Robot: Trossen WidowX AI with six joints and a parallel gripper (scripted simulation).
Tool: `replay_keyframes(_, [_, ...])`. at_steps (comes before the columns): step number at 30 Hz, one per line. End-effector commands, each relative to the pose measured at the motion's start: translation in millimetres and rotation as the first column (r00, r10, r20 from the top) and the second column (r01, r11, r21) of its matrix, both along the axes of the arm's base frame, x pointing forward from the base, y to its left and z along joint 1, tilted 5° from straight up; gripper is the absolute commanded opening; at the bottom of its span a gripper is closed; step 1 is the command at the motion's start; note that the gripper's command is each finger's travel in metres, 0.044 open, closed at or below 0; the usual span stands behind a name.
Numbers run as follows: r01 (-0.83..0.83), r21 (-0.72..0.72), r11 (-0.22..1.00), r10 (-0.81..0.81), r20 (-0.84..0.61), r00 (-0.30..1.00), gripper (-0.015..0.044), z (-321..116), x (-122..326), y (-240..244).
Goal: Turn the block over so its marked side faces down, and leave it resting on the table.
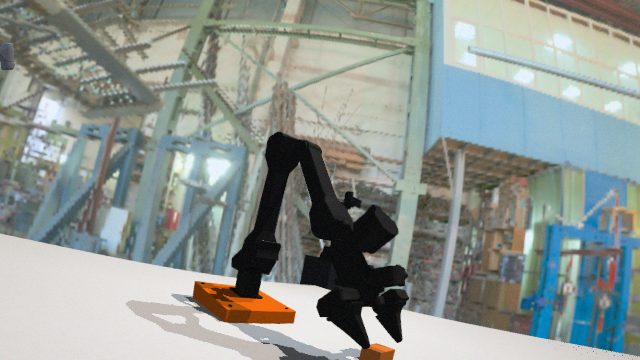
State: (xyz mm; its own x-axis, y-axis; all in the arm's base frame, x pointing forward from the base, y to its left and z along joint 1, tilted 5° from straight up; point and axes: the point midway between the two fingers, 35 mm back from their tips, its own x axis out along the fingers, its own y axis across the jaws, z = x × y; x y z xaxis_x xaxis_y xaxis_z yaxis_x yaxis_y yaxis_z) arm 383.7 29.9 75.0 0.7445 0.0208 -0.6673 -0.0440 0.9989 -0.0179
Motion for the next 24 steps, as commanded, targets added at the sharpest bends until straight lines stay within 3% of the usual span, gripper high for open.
replay_keyframes(1, [0.007, 0.003, 1.000, -0.006, -0.207, 0.978, 0.0440, 45.3, -30.5, -1.4])
replay_keyframes(14, [0.007, 0.003, 1.000, -0.006, -0.211, 0.977, 0.0440, 45.5, -29.9, -1.3])
replay_keyframes(24, [0.006, -0.012, 1.000, -0.011, -0.475, 0.880, 0.0440, 59.9, -4.3, 0.6])
